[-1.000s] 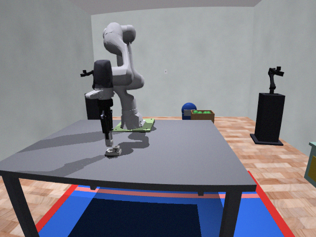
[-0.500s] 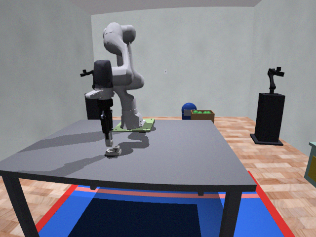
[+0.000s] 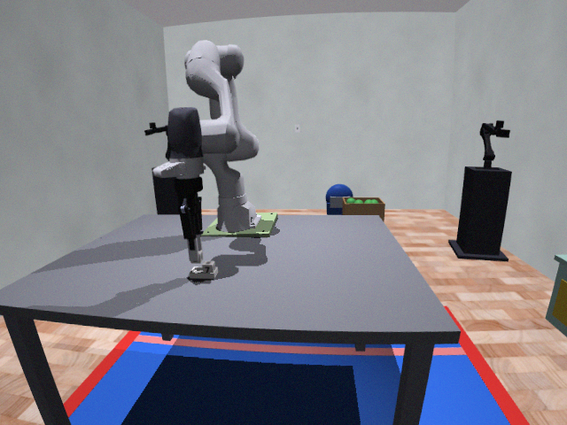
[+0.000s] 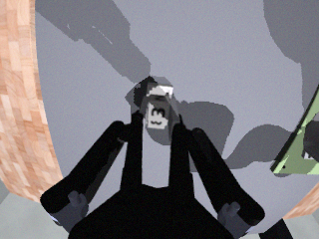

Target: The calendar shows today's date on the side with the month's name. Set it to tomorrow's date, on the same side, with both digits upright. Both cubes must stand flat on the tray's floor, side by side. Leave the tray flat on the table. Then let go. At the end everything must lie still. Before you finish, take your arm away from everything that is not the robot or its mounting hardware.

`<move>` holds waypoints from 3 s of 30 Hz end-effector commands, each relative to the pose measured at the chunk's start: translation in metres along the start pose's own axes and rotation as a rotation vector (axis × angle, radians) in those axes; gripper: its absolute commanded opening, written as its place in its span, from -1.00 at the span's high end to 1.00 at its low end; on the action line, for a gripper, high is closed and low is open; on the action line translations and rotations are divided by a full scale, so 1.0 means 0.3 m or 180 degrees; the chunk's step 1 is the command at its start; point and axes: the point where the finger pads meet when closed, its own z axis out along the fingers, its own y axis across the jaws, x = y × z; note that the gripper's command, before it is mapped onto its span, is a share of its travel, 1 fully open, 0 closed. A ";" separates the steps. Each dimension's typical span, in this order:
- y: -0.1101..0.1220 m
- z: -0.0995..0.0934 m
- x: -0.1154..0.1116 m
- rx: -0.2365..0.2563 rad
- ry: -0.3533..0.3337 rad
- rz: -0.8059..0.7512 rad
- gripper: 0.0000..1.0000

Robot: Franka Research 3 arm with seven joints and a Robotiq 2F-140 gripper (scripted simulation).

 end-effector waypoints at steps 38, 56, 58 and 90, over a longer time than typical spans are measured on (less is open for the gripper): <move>0.001 0.029 0.003 0.0001 -0.0006 0.0046 0.68; 0.001 0.071 0.003 0.0001 -0.0006 0.0046 0.68; 0.001 0.073 0.003 0.0001 -0.0006 0.0046 0.68; 0.001 0.082 0.003 0.0001 -0.0006 0.0046 0.68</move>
